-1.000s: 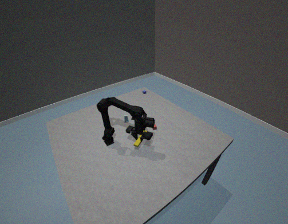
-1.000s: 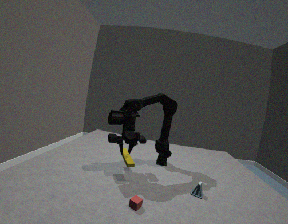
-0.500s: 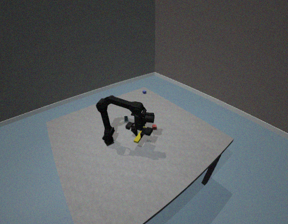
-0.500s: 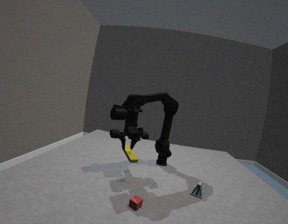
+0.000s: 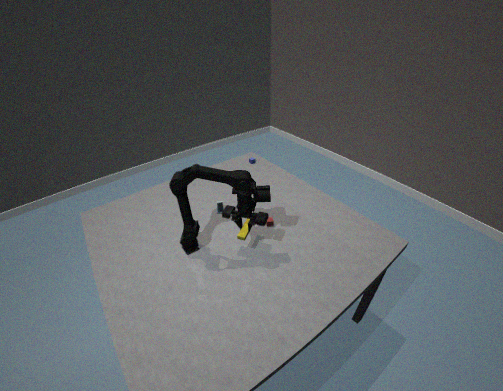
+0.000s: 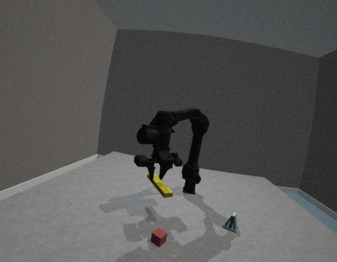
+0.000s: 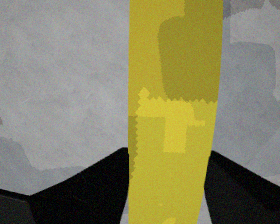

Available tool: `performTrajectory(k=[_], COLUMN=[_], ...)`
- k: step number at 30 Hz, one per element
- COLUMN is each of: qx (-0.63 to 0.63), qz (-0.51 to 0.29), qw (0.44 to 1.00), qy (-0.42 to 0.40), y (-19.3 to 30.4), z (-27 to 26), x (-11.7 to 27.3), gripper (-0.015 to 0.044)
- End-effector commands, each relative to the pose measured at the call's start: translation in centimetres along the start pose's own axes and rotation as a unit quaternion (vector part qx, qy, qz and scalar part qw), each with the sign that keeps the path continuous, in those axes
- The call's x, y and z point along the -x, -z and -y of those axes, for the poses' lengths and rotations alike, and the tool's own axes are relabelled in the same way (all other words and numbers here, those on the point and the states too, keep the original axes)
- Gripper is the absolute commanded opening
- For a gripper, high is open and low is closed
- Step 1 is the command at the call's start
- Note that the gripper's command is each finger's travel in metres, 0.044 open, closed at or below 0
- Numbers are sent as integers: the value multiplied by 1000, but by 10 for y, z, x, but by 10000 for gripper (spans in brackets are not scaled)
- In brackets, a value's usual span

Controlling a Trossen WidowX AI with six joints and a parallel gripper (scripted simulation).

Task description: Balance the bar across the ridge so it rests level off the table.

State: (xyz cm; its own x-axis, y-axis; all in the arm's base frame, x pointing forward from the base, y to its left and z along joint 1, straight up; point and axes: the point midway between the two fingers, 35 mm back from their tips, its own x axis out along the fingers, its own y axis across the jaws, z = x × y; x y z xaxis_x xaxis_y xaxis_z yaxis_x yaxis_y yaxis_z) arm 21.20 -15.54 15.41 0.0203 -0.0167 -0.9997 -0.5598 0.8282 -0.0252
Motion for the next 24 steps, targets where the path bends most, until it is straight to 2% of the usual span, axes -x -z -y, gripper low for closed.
performTrajectory(k=[1,24], qx=[7,75], qz=[2,6], qw=[1000,997], qy=[1,-1], y=[-12,-88], z=[-2,-43], x=[1,2], gripper=[0,0])
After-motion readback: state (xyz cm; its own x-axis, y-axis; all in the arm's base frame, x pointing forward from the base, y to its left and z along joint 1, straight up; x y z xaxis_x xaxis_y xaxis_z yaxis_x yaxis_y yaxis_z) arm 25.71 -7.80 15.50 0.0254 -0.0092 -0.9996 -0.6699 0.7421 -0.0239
